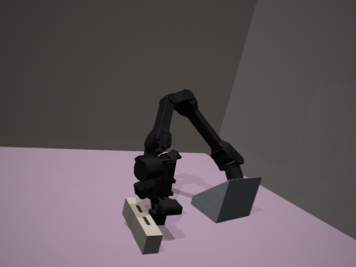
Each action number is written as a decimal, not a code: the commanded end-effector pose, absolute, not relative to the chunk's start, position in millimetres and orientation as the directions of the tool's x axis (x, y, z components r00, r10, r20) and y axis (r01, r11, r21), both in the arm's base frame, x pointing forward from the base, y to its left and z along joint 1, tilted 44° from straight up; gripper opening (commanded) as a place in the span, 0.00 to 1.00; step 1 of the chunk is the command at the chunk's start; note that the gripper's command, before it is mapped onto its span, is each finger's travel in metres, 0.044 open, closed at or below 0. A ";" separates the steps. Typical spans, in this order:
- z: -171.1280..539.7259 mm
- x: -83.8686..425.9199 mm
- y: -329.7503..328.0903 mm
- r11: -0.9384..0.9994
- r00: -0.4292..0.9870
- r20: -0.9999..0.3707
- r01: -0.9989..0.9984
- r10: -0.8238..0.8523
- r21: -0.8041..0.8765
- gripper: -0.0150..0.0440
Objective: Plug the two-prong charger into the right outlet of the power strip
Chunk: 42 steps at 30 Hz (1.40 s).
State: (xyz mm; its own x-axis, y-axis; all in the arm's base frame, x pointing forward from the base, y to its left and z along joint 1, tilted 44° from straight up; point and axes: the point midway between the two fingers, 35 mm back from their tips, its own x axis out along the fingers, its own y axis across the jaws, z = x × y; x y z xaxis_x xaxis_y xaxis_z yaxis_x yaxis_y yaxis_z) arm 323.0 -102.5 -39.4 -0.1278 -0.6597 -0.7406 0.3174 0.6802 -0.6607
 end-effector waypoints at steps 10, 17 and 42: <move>-38.2 324.3 -102.8 0.680 -0.125 -0.739 0.314 -0.662 -0.663 0.25; -37.9 326.2 -103.4 0.680 -0.125 -0.739 0.315 -0.662 -0.663 0.25; -36.8 330.9 -104.6 0.680 -0.125 -0.739 0.315 -0.662 -0.663 0.25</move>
State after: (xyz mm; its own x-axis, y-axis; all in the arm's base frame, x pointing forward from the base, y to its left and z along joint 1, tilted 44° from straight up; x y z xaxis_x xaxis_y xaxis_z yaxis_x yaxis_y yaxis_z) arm 328.6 -103.9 -38.1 -0.1277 -0.6598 -0.7405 0.3175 0.6802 -0.6607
